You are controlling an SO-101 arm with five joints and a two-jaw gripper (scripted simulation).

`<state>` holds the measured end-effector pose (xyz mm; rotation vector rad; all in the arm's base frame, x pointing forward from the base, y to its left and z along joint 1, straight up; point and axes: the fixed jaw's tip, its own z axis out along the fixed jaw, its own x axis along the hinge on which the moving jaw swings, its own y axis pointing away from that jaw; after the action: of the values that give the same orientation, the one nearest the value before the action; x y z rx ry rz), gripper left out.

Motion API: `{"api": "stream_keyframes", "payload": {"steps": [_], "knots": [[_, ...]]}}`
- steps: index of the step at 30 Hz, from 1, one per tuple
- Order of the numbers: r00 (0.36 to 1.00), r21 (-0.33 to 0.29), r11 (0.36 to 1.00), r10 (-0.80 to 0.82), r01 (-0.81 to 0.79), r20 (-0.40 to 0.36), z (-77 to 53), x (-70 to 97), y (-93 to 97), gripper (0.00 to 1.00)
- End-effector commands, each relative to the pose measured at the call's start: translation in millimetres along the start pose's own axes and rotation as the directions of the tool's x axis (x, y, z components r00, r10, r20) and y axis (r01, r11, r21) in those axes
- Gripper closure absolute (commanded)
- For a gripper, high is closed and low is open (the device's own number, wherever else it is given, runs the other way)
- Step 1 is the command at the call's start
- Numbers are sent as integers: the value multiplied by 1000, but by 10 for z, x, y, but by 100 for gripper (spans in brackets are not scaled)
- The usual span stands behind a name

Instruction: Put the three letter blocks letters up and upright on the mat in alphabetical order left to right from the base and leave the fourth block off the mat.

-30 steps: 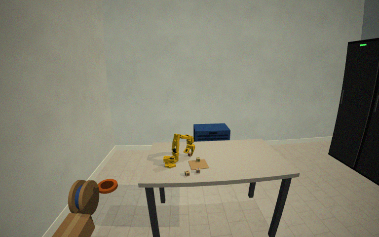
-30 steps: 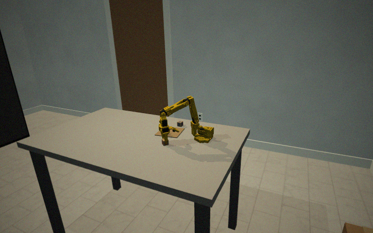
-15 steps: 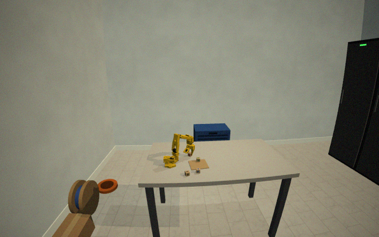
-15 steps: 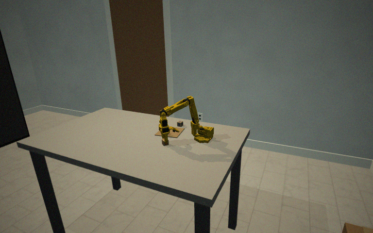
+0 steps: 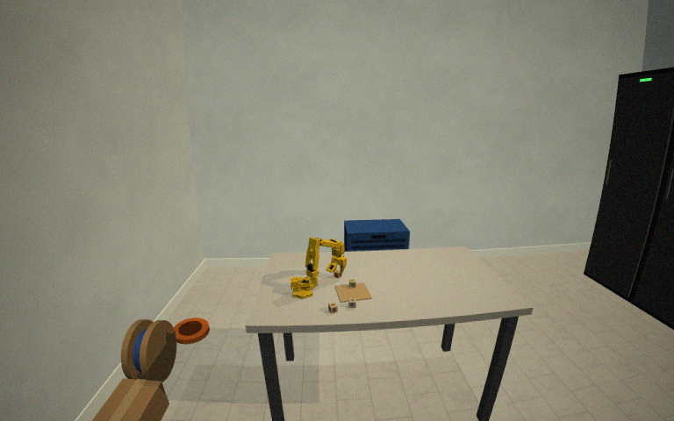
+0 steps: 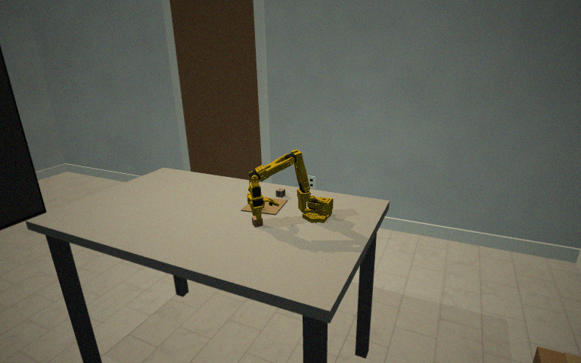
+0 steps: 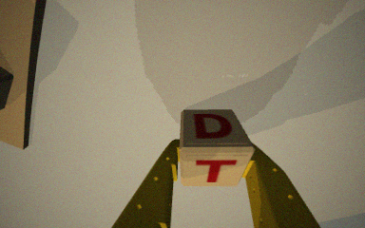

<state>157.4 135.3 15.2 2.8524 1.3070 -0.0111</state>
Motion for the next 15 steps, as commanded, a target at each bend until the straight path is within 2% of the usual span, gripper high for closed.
{"api": "stream_keyframes", "payload": {"steps": [1, 6, 12, 15], "knots": [[993, -11, 1000, -2, 1, -119, -204, 156, -4, 100], [993, -11, 1000, -2, 1, -119, -276, 158, -2, 100], [993, -11, 1000, -2, 1, -119, -445, 149, 1, 100], [993, -11, 1000, -2, 1, -119, -477, 145, 2, 100]]}}
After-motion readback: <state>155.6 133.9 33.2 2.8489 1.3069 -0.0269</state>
